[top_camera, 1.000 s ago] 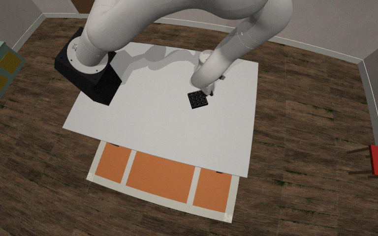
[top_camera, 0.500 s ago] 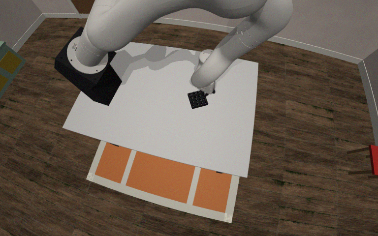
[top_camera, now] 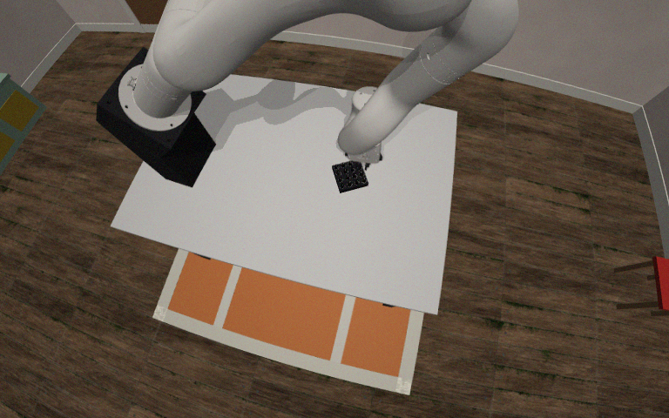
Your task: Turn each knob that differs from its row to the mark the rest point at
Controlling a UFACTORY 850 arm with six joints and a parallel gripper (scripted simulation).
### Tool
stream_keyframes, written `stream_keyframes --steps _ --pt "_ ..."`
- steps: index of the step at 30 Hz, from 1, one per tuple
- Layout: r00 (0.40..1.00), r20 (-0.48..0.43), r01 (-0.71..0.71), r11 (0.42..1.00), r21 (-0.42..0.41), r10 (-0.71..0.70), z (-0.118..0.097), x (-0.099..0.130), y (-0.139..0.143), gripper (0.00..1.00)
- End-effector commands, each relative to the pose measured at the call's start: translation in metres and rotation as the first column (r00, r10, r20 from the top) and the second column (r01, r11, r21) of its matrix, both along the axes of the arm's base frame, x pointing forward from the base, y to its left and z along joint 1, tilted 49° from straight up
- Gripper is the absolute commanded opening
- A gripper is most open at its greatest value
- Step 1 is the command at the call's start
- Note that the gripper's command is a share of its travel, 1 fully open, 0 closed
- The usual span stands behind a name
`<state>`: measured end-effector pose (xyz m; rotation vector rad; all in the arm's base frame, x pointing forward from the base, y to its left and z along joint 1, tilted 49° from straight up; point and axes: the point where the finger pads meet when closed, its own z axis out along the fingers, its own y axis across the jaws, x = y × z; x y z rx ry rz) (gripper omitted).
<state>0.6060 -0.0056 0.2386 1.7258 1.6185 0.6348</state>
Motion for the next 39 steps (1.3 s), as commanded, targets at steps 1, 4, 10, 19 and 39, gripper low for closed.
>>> stream_keyframes --steps 1,4,10,19,39 --pt "0.998 -0.025 -0.058 0.994 -0.090 0.056 0.0009 -0.0004 0.0002 0.19" --pt "0.997 -0.030 -0.074 0.992 -0.107 0.071 0.0010 -0.0006 0.0002 0.19" --pt "0.997 -0.032 -0.078 0.991 -0.111 0.075 0.0010 -0.0006 0.0003 0.19" --pt "0.997 -0.032 -0.078 0.991 -0.111 0.075 0.0010 -0.0006 0.0003 0.19" --pt "0.997 -0.032 -0.078 0.991 -0.111 0.075 0.0010 -0.0006 0.0003 0.19"
